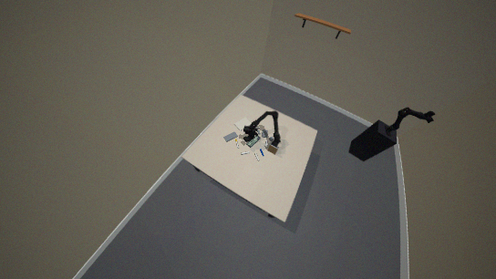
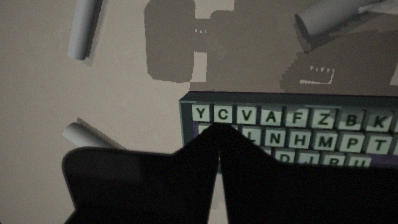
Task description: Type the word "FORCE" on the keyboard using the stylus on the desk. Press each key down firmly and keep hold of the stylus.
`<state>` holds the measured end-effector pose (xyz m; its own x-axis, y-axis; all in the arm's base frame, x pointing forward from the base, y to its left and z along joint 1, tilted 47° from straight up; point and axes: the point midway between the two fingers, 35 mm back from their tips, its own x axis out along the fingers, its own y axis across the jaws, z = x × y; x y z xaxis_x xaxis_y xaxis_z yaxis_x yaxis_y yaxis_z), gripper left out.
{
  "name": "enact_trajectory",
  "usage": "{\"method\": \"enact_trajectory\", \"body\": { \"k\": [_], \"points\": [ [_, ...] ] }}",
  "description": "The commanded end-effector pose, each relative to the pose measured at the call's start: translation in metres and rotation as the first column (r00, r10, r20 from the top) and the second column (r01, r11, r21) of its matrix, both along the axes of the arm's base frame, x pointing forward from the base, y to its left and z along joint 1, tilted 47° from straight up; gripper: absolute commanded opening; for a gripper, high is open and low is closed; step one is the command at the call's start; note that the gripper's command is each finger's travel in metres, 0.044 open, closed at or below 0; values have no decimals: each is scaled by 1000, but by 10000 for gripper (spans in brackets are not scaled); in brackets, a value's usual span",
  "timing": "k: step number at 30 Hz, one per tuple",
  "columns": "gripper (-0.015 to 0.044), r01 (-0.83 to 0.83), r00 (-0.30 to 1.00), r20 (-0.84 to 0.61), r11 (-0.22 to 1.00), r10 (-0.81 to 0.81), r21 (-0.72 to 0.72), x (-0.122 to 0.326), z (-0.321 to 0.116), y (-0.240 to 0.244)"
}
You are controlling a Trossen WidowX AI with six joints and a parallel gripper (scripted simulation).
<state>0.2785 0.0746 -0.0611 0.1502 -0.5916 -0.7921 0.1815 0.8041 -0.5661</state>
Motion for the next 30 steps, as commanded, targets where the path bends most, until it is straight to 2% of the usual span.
{"method": "enact_trajectory", "body": {
  "k": [1, 13, 20, 30],
  "points": [
    [0, -28, 997, -72, 985, 16, -170, -21, -19, -4],
    [0, -28, 997, -72, 985, 16, -170, -21, -19, -4],
    [0, -28, 997, -73, 985, 16, -173, -27, 22, -46],
    [0, -28, 997, -73, 985, 16, -173, -28, 24, -47]
  ]
}}
